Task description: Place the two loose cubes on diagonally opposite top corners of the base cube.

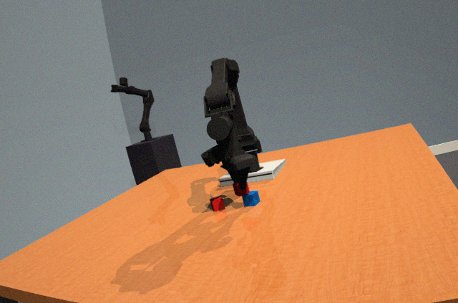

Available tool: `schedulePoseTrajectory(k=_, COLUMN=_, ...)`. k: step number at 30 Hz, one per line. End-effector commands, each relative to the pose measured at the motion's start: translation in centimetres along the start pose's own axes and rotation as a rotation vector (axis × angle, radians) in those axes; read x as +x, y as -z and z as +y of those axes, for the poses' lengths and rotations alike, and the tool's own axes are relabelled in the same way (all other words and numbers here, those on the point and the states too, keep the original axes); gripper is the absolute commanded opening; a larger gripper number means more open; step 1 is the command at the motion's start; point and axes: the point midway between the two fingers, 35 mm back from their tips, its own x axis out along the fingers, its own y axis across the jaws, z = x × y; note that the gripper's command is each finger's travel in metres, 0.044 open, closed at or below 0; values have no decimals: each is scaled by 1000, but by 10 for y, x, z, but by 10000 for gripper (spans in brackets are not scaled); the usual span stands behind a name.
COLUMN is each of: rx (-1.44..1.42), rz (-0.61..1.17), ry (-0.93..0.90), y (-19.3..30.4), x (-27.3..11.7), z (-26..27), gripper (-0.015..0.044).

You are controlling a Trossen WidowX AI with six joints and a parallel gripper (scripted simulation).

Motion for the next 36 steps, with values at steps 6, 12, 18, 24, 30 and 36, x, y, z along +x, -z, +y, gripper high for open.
schedulePoseTrajectory(k=6, rx=-3, rz=2, ry=-2, y=0, x=3, z=0, gripper=105)
schedulePoseTrajectory(k=12, rx=-3, rz=2, ry=-2, y=0, x=3, z=0, gripper=105)
schedulePoseTrajectory(k=18, rx=-3, rz=2, ry=-2, y=0, x=3, z=0, gripper=105)
schedulePoseTrajectory(k=24, rx=-3, rz=2, ry=-2, y=0, x=3, z=0, gripper=205)
schedulePoseTrajectory(k=30, rx=0, rz=1, ry=0, y=0, x=-5, z=0, gripper=205)
schedulePoseTrajectory(k=36, rx=0, rz=0, ry=0, y=0, x=-15, z=0, gripper=205)
